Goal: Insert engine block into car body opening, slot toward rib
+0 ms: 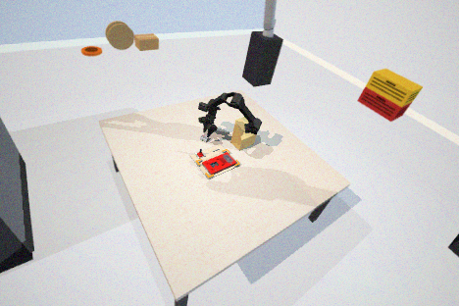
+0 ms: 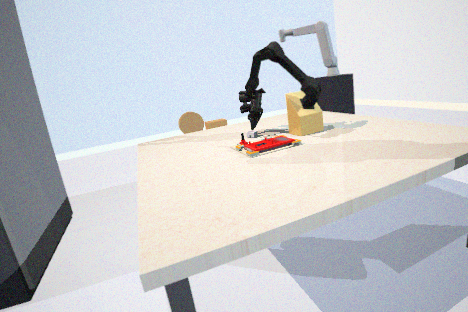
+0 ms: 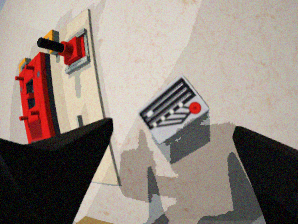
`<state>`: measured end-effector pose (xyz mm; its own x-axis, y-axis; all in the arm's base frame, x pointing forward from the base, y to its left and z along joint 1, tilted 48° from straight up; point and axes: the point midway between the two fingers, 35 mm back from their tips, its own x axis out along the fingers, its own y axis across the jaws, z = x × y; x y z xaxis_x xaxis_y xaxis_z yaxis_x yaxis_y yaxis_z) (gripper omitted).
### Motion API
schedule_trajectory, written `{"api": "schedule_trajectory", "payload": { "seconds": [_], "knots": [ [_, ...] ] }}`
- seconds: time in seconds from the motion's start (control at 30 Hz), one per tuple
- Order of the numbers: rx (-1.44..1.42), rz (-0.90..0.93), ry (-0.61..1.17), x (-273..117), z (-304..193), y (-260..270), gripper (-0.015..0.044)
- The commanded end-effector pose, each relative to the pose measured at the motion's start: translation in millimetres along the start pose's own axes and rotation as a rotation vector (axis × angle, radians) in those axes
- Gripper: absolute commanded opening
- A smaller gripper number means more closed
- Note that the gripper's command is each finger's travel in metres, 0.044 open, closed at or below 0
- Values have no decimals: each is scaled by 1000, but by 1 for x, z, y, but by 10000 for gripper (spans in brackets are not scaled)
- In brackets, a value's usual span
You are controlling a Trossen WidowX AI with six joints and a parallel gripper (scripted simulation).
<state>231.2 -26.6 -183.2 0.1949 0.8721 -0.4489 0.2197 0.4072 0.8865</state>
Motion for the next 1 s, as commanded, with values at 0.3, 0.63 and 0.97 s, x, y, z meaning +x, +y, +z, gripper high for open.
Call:
{"api": "schedule_trajectory", "payload": {
  "seconds": [0.3, 0.63, 0.97],
  "knots": [
    [384, -190, 111, -5, 8, 7, 440],
    [674, -367, 128, -11, 14, 15, 440],
    [772, -432, 118, -12, 17, 20, 440]
  ]
}}
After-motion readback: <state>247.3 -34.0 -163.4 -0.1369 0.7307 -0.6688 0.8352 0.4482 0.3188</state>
